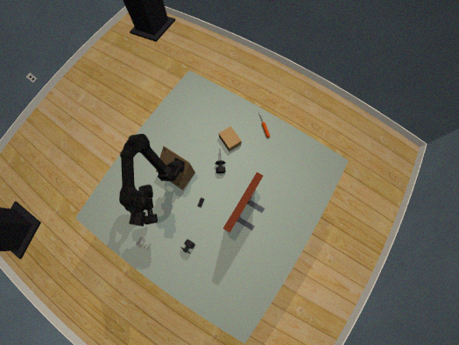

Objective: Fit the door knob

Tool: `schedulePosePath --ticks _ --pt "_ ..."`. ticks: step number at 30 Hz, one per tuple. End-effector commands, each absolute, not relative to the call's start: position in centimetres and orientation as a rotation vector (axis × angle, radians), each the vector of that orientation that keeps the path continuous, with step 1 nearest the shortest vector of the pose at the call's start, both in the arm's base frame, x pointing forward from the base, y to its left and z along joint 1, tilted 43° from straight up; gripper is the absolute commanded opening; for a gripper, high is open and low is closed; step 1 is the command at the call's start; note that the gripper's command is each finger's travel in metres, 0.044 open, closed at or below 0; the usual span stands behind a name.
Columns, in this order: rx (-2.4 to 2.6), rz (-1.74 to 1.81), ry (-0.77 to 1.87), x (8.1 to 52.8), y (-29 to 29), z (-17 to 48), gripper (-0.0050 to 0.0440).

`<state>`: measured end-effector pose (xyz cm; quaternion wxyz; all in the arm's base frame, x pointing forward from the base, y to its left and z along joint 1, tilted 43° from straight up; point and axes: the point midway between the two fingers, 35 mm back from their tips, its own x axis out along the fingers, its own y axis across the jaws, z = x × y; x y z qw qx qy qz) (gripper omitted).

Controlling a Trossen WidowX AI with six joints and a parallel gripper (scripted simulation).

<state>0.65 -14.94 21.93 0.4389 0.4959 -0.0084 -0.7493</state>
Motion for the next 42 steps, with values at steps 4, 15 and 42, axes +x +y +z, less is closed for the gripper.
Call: schedulePosePath --ticks 4,15,42 --pt "1.237 -1.848 -0.011 0.9 -15.1 21.9 0.0440" --pt "1.199 -1.667 0.349 11.5 -17.9 16.3 0.0440" --pt "0.598 -1.249 0.950 22.7 0.7 -5.7 0.0440"
